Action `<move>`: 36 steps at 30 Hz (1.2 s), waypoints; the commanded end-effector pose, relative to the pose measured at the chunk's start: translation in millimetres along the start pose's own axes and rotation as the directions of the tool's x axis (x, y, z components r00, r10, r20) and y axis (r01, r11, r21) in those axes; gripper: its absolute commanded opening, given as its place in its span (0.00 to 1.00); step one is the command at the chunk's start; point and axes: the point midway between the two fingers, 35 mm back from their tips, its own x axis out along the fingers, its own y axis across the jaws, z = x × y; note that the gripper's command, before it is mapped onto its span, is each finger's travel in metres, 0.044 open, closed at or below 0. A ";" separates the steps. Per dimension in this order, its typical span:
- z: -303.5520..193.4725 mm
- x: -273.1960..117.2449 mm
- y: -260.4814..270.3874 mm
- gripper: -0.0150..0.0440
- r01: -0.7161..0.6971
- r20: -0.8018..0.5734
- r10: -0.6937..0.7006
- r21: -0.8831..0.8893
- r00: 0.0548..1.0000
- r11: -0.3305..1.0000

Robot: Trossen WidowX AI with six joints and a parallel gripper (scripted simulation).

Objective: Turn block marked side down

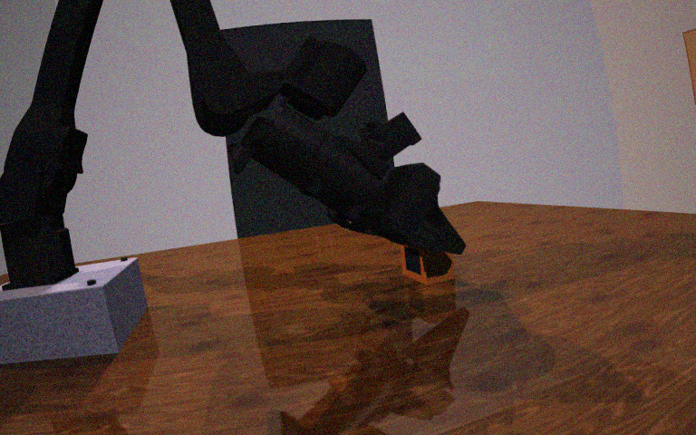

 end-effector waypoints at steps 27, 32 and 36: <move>47.3 -53.8 -0.3 1.00 0.000 -0.449 0.001 0.002 0.893 1.000; 61.0 -49.1 -0.2 1.00 0.000 -0.586 0.001 0.002 0.810 1.000; 70.0 -49.1 -0.2 1.00 0.000 -0.685 0.001 0.002 0.729 1.000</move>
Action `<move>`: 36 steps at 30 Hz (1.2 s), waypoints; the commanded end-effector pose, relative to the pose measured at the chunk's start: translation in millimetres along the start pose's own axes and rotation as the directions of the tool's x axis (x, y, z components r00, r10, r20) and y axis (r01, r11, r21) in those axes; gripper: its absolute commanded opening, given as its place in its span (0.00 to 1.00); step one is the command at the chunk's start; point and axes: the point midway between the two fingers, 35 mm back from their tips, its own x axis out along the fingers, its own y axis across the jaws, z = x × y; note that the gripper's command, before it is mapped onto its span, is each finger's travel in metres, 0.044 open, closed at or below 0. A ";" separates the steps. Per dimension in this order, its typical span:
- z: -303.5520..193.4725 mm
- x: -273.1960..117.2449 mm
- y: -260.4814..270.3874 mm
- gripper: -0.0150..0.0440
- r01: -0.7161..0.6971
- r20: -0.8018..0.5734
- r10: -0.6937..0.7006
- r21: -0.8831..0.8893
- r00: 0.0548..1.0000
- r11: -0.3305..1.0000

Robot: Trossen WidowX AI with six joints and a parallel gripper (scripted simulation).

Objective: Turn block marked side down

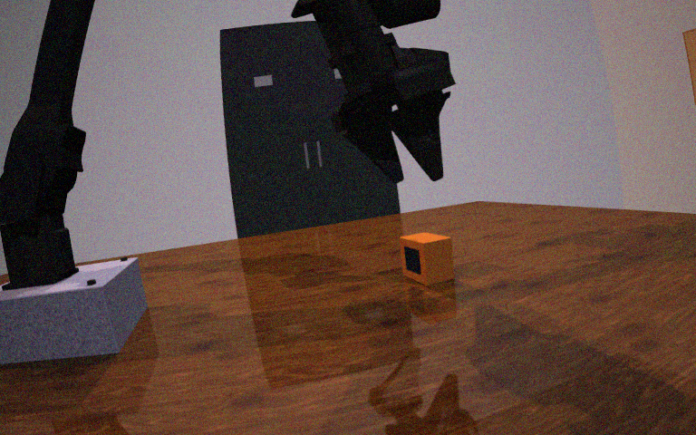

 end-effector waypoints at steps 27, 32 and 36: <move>-0.2 39.1 1.4 1.00 -0.005 -0.266 0.006 0.006 0.964 1.000; -0.2 39.1 1.4 1.00 -0.005 -0.266 0.006 0.006 0.964 1.000; -0.7 41.5 1.5 1.00 -0.005 -0.266 0.006 0.006 0.964 1.000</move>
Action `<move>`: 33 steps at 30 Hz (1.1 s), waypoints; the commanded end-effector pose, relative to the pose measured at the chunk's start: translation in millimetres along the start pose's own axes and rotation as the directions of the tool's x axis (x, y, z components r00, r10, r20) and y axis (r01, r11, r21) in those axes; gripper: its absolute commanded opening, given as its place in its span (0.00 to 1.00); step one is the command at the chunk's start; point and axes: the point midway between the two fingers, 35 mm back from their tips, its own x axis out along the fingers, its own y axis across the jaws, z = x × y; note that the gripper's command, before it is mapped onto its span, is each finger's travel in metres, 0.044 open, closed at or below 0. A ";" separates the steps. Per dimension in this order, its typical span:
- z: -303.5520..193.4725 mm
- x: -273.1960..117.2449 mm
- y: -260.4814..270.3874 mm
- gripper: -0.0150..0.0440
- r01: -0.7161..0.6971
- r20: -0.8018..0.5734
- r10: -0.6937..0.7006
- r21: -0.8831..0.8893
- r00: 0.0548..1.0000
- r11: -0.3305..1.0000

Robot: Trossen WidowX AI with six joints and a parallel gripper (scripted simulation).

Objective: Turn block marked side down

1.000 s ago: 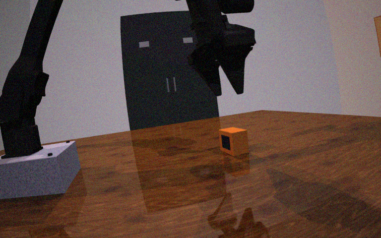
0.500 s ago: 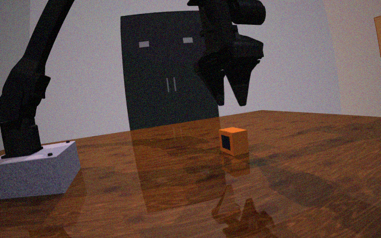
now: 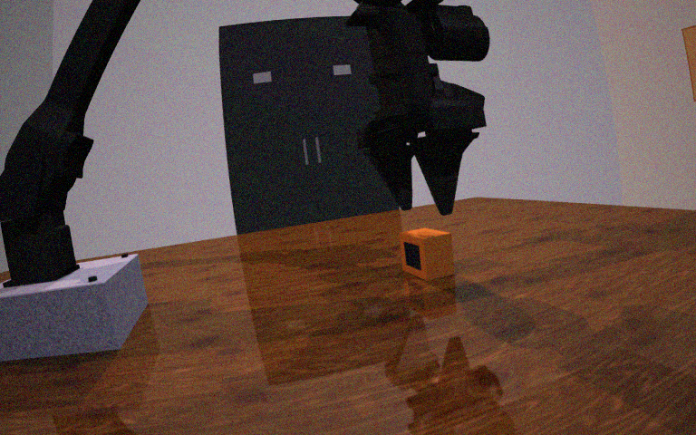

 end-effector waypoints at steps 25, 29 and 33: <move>-3.3 37.3 0.9 0.91 -0.003 -0.013 0.003 0.003 1.000 1.000; -3.3 37.3 0.9 0.73 -0.003 -0.013 0.003 0.003 1.000 1.000; -3.3 37.3 0.9 0.69 -0.003 -0.013 0.003 0.003 1.000 1.000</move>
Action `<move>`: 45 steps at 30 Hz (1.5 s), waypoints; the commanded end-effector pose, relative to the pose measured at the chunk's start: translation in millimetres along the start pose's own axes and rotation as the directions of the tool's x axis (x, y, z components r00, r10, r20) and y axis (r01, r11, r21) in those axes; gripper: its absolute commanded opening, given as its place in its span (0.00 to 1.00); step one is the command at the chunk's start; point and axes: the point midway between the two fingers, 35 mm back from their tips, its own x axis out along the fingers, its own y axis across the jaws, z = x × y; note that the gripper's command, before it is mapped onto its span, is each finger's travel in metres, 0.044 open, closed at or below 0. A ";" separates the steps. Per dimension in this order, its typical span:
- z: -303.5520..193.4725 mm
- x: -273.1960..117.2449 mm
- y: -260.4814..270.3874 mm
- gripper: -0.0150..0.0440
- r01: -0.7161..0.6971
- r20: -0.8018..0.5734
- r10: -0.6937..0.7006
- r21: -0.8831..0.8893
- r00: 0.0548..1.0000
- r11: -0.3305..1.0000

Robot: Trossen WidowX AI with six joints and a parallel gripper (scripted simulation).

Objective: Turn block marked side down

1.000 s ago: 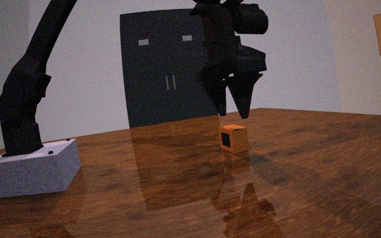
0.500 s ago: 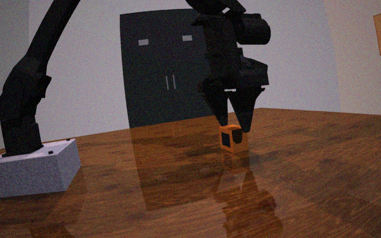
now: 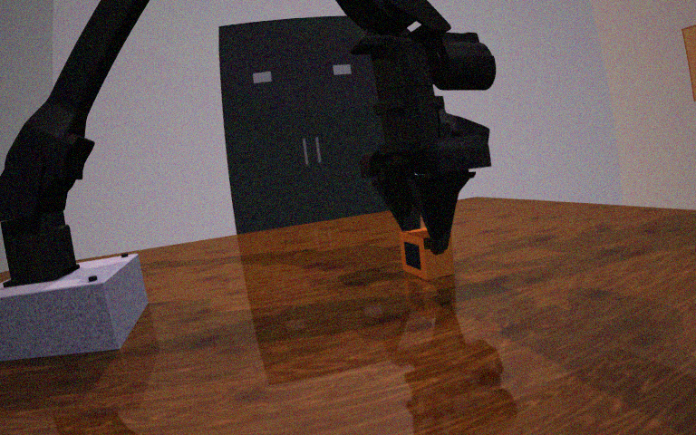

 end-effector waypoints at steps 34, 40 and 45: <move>0.6 -23.2 0.5 0.25 -0.003 0.059 0.003 0.003 0.998 1.000; 2.2 -18.8 0.6 0.25 -0.003 0.146 0.002 0.003 0.989 1.000; 2.6 -16.2 0.6 0.25 -0.003 0.217 0.002 0.003 0.976 1.000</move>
